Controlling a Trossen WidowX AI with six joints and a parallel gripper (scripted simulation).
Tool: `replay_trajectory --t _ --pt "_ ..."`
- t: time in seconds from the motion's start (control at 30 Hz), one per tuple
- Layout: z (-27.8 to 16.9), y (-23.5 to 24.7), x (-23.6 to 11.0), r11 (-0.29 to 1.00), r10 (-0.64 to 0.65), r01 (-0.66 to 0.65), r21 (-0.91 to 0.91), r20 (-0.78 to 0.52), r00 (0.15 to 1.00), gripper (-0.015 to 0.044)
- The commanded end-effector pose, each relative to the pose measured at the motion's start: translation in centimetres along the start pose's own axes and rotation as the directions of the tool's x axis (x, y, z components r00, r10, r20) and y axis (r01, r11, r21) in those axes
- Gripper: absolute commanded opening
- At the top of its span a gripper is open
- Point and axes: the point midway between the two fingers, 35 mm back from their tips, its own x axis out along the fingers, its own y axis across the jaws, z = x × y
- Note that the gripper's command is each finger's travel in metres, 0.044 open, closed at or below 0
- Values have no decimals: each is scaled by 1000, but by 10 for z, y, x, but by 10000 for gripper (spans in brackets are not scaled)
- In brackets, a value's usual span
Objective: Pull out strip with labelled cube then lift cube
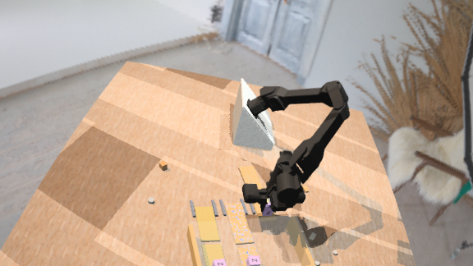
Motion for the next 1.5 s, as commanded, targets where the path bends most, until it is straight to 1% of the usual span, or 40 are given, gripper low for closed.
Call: replay_trajectory --t 0.0,0.27,0.47,0.8,0.93,1.13,1.47 --pt "-16 -1 -15 1000 -2 2 0 3 1000 0" --pt "-49 -1 -35 1000 1 -1 4 0 1000 0" --pt "-52 -1 -36 1000 1 -1 4 0 1000 0" --pt "-88 -2 -35 1000 1 -1 6 -1 1000 0" --pt "-88 -2 -39 1000 1 -1 6 -1 1000 0" --pt "-88 -2 -70 1000 0 0 6 -1 1000 0" --pt "-88 -2 -71 1000 0 0 6 -1 1000 0"
